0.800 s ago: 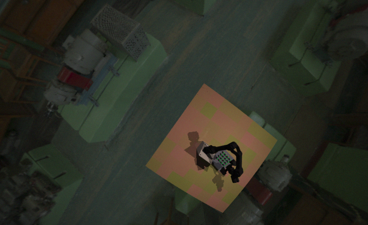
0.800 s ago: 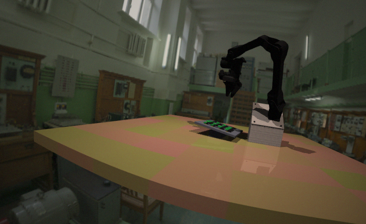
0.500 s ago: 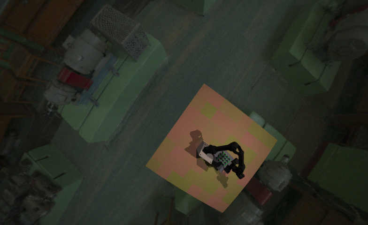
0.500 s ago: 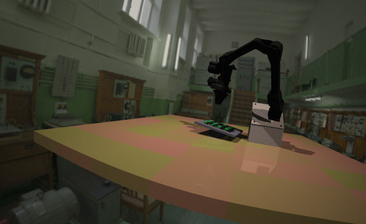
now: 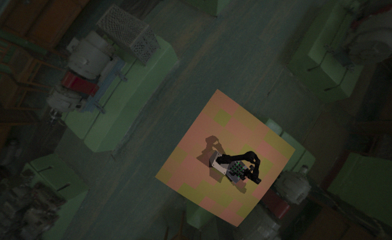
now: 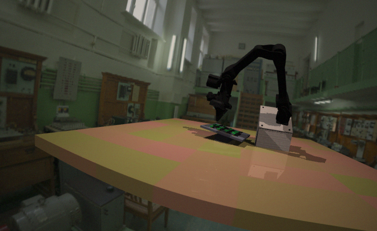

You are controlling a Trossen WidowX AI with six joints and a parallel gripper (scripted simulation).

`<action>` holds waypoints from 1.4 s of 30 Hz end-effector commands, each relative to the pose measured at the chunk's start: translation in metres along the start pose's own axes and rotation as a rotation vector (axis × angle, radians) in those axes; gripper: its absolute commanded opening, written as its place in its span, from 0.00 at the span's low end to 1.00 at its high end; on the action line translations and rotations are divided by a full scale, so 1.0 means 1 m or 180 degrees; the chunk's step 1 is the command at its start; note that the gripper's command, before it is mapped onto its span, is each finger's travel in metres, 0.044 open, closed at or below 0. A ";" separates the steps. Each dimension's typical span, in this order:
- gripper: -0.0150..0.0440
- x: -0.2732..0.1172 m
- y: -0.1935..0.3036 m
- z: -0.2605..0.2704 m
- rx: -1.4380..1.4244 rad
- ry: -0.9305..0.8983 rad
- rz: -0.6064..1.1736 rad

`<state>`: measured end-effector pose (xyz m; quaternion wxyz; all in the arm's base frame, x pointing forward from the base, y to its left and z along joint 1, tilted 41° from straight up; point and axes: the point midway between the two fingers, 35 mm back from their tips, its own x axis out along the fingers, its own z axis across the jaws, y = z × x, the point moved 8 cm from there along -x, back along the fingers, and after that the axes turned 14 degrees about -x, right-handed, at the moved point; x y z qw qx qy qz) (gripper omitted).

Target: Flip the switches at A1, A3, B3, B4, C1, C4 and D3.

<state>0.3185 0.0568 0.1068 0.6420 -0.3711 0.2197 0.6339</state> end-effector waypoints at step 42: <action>0.25 0.028 0.000 -0.001 0.0026 0.0014 -0.0022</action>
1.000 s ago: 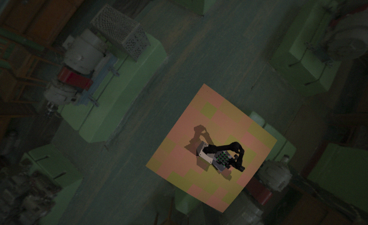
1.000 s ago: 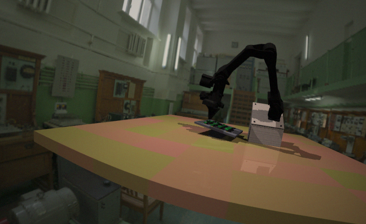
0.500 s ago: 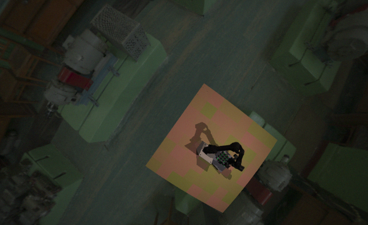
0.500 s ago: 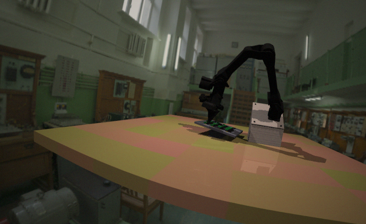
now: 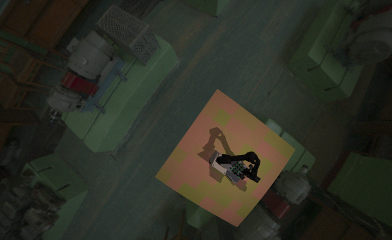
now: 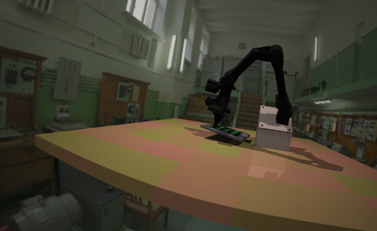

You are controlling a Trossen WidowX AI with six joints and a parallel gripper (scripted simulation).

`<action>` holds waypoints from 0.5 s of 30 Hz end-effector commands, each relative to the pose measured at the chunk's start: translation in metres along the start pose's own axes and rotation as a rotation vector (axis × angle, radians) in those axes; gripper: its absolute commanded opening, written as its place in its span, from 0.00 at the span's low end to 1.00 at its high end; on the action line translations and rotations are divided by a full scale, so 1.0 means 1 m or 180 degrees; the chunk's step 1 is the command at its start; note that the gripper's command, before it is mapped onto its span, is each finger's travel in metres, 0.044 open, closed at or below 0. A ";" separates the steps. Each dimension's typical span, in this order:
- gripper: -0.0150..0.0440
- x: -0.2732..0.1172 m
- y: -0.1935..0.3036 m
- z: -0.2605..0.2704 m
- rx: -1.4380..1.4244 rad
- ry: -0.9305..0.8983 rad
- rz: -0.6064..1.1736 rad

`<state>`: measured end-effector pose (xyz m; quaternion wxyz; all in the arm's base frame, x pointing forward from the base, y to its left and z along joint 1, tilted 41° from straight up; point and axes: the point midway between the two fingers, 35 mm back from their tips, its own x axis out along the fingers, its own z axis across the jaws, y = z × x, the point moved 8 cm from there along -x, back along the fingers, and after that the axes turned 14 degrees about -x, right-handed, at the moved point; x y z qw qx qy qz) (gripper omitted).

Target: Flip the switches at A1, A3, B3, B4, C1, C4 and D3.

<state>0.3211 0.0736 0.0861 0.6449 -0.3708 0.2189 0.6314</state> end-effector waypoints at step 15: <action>0.25 0.003 0.000 -0.001 0.0019 0.0016 0.0002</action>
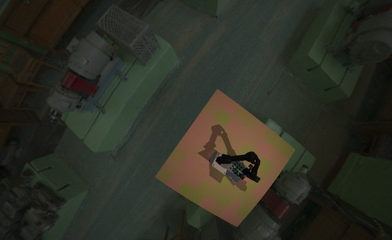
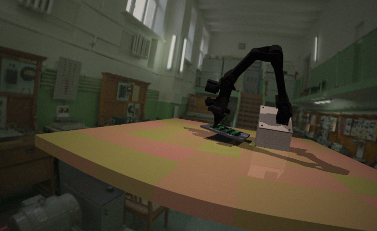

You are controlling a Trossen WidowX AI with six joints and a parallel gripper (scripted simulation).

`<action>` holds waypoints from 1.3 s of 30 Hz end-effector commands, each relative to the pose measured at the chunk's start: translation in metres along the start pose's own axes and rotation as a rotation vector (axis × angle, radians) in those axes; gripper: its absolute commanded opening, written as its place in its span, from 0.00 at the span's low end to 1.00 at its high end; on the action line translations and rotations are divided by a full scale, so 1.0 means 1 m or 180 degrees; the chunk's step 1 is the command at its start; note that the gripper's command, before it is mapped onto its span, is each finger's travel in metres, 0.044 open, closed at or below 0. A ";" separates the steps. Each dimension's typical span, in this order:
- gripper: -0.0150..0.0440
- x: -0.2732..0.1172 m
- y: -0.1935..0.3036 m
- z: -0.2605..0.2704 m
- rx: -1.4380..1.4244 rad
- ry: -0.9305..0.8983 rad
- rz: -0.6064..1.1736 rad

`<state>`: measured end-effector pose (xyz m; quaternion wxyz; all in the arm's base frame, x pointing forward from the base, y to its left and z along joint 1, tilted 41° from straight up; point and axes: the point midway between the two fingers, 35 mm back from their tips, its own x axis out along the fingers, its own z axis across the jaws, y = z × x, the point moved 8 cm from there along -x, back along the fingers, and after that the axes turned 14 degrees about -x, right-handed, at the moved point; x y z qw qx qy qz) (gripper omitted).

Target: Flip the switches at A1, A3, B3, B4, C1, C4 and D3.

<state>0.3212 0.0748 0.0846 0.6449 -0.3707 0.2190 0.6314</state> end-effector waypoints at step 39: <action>0.25 -0.061 -0.007 -0.046 0.0015 0.0022 0.0086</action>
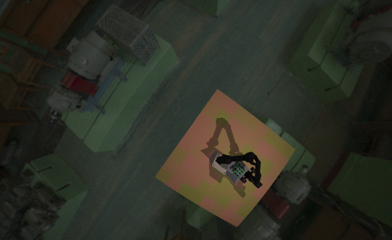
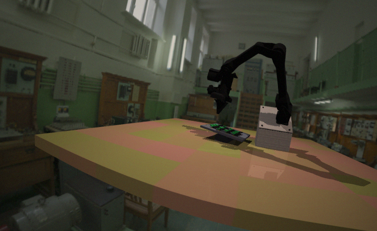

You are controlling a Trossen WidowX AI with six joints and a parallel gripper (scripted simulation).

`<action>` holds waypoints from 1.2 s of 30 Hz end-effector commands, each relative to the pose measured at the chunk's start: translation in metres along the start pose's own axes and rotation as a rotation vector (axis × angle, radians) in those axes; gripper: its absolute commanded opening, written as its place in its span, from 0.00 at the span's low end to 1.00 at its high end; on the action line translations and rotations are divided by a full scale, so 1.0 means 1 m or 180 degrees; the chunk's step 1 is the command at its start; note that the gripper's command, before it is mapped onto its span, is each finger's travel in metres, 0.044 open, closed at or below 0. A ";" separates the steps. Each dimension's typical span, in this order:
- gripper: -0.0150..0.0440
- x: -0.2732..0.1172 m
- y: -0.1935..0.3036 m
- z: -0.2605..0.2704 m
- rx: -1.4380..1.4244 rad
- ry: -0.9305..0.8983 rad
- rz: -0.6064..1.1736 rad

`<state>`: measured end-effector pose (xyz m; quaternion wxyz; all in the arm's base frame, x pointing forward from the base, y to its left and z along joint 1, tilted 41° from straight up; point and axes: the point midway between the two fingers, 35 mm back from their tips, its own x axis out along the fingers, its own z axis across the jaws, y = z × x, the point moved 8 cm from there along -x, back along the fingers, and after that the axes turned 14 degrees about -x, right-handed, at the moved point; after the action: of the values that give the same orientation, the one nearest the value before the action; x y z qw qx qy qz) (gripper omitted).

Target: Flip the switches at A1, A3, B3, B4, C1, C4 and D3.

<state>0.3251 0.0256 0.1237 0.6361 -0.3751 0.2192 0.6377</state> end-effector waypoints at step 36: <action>0.25 0.059 0.001 -0.059 0.0059 -0.0027 0.0105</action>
<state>0.3418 0.0181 0.0442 0.6285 -0.3675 0.2269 0.6469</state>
